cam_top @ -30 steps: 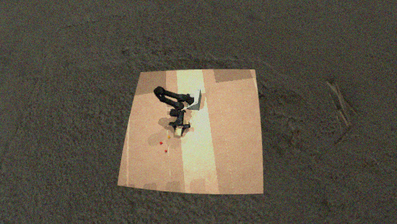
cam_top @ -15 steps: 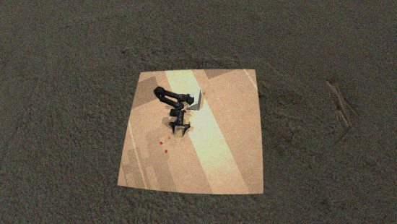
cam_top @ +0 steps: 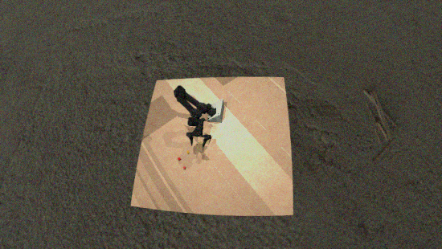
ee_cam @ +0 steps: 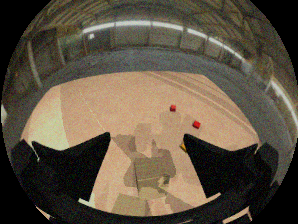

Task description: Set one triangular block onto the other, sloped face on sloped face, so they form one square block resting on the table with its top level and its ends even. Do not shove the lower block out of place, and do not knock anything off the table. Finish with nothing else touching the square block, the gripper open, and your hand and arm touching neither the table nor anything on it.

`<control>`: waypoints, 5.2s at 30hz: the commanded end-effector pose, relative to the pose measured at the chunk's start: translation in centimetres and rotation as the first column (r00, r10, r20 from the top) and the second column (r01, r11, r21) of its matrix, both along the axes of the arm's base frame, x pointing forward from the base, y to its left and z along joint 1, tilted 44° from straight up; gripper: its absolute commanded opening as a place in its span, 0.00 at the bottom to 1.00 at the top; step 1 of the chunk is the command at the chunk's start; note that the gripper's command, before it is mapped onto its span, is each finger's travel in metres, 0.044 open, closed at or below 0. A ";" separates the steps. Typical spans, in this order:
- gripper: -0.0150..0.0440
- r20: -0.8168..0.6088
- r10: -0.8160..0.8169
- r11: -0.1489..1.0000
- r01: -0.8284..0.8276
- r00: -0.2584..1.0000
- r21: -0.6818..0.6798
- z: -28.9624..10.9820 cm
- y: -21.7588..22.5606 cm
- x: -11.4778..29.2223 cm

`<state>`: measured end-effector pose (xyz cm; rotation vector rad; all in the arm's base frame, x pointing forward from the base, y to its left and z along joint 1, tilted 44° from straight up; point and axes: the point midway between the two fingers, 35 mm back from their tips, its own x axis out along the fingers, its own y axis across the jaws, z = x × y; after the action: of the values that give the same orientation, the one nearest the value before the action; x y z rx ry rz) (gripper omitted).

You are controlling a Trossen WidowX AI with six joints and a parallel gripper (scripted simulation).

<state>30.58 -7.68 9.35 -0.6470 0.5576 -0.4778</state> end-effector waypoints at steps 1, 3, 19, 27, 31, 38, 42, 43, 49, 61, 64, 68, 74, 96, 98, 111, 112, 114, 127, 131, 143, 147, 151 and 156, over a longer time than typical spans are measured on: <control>1.00 0.014 -0.002 1.000 0.002 1.000 -0.002 2.3 1.6 -0.2; 1.00 0.014 -0.002 1.000 0.002 1.000 -0.002 2.3 1.6 -0.2; 1.00 -0.275 -0.037 0.982 0.085 0.961 0.166 0.2 -1.0 -10.7; 1.00 -0.279 -0.038 0.982 0.088 0.960 0.169 0.0 -1.2 -10.4; 1.00 -0.280 -0.038 0.981 0.088 0.959 0.171 -0.6 -1.8 -9.2; 1.00 -0.286 -0.040 0.980 0.093 0.957 0.173 -2.1 -3.1 -7.5; 1.00 -0.291 -0.042 0.980 0.096 0.956 0.174 -3.1 -3.9 -6.7; 1.00 -0.291 -0.042 0.980 0.096 0.956 0.174 -3.3 -4.1 -6.6; 1.00 -0.284 -0.041 0.981 0.092 0.958 0.170 -4.7 -5.4 -5.5; 1.00 -0.275 -0.039 0.982 0.087 0.961 0.165 -6.1 -6.3 -4.9; 1.00 -0.275 -0.039 0.982 0.087 0.961 0.165 -6.1 -6.3 -4.9; 0.87 -0.273 -0.045 0.982 0.093 0.961 0.166 -6.0 -6.4 -4.9; 0.70 -0.273 -0.045 0.982 0.093 0.961 0.166 -6.0 -6.4 -4.9; 0.25 -0.280 -0.044 0.979 0.097 0.959 0.178 -2.8 -3.2 -3.3; 0.25 -0.280 -0.044 0.979 0.096 0.959 0.178 -2.1 -2.6 -3.2; 0.25 -0.273 -0.043 0.981 0.092 0.961 0.171 1.3 0.4 -3.2; 0.25 -0.273 -0.043 0.981 0.092 0.961 0.171 1.3 0.4 -3.2; 0.25 -0.273 -0.043 0.981 0.092 0.961 0.171 1.3 0.4 -3.2; 0.25 -0.382 -0.138 0.946 0.236 0.914 0.224 0.6 0.3 -2.8; 0.25 -0.422 -0.181 0.925 0.299 0.888 0.233 0.5 0.4 -2.6; 0.25 -0.526 -0.320 0.847 0.487 0.788 0.214 0.5 0.4 -2.1; 0.25 -0.554 -0.367 0.816 0.544 0.747 0.193 0.5 0.5 -2.0; 0.25 -0.577 -0.414 0.784 0.598 0.704 0.166 0.6 0.5 -1.9; 0.25 -0.599 -0.474 0.741 0.660 0.645 0.125 0.8 0.6 -1.7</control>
<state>28.53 -7.25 9.81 -0.2462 1.3744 -0.7557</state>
